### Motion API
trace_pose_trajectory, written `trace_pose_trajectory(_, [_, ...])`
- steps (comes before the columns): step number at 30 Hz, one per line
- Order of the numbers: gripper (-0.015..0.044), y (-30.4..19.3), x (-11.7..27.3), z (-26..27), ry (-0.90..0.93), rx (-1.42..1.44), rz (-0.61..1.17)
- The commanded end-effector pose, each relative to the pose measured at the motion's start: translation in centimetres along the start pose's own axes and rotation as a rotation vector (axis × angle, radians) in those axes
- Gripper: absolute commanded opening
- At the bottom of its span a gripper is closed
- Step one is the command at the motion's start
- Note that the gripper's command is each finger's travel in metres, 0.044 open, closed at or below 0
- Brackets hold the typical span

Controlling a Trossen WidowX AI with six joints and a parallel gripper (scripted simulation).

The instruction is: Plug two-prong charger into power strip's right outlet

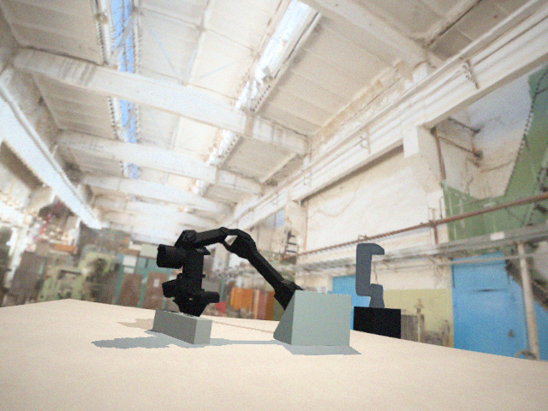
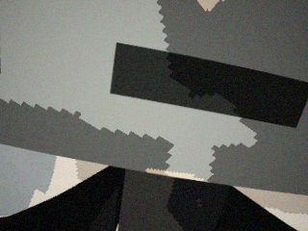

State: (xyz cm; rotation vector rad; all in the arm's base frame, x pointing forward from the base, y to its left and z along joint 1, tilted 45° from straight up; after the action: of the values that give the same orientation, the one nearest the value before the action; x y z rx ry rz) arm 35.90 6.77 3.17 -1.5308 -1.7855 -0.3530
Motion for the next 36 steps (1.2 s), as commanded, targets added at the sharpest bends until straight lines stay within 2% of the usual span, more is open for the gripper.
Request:
trace_pose_trajectory(1, [0.0000,0.61,0.18,0.05,0.003,-0.017,-0.021])
trace_pose_trajectory(21, [0.0000,0.03,0.02,-0.01,-0.001,0.001,0.004])
trace_pose_trajectory(36, [0.0394,0.03,0.02,-0.01,-0.001,0.001,0.004])
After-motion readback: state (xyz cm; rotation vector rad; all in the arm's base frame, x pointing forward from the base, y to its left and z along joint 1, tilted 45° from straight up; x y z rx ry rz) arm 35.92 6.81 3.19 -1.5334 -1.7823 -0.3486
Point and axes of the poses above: the point midway between the two fingers, 35 mm back from their tips, its own x axis back along the fingers, its own z axis across the jaws, y = z × x, the point moved 4 cm from there along x, back along the fingers, and after that the axes turned 12 degrees about -x, right-handed, at the moved point
